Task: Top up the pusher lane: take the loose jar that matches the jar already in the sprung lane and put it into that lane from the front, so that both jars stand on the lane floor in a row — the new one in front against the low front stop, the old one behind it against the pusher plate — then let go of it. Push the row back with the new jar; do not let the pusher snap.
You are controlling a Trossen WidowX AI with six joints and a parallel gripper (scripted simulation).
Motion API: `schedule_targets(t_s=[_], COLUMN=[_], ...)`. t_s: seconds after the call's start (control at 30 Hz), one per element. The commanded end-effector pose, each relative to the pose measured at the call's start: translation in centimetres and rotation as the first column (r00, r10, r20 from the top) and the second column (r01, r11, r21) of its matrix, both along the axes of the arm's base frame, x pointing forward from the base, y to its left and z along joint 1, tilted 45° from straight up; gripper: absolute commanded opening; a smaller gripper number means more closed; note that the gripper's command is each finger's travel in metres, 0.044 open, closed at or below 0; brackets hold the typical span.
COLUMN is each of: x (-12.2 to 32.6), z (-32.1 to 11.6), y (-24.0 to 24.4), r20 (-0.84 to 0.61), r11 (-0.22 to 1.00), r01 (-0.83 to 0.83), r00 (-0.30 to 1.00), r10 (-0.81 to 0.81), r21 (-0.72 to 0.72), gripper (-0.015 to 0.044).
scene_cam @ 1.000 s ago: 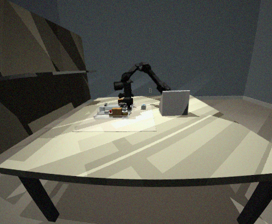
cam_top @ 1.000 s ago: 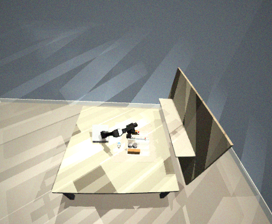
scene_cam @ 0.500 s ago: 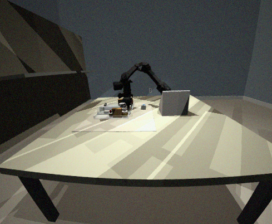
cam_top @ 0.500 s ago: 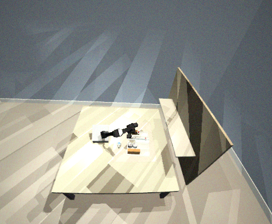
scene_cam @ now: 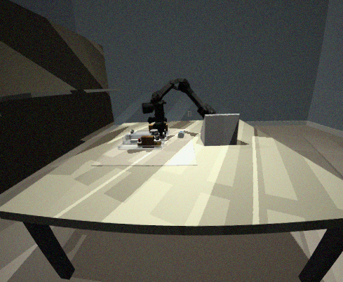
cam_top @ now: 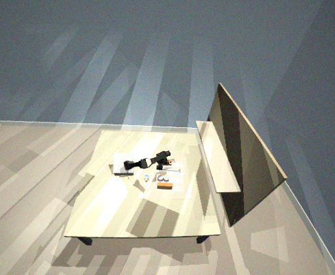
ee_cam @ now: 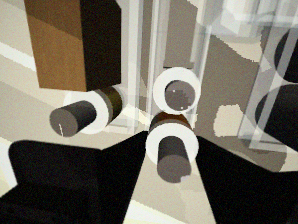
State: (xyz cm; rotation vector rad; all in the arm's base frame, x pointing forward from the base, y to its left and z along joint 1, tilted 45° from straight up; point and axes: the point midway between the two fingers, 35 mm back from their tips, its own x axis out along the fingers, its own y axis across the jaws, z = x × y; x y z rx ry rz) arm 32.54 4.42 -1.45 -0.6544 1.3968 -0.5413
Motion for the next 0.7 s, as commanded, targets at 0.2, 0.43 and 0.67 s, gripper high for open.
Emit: schedule_targets(t_s=[0.2, 0.43, 0.67], x=[1.26, 1.33, 1.35], z=[0.60, 0.57, 0.49], y=[0.31, 0.34, 0.32], r20=[0.030, 0.030, 0.030], r11=[1.000, 1.000, 1.000], r01=[-0.008, -0.008, -0.008], r00=[1.000, 1.000, 1.000], r10=[0.008, 0.008, 0.008], r21=[-0.002, -0.002, -0.002], gripper=[0.0000, 0.0000, 0.0000])
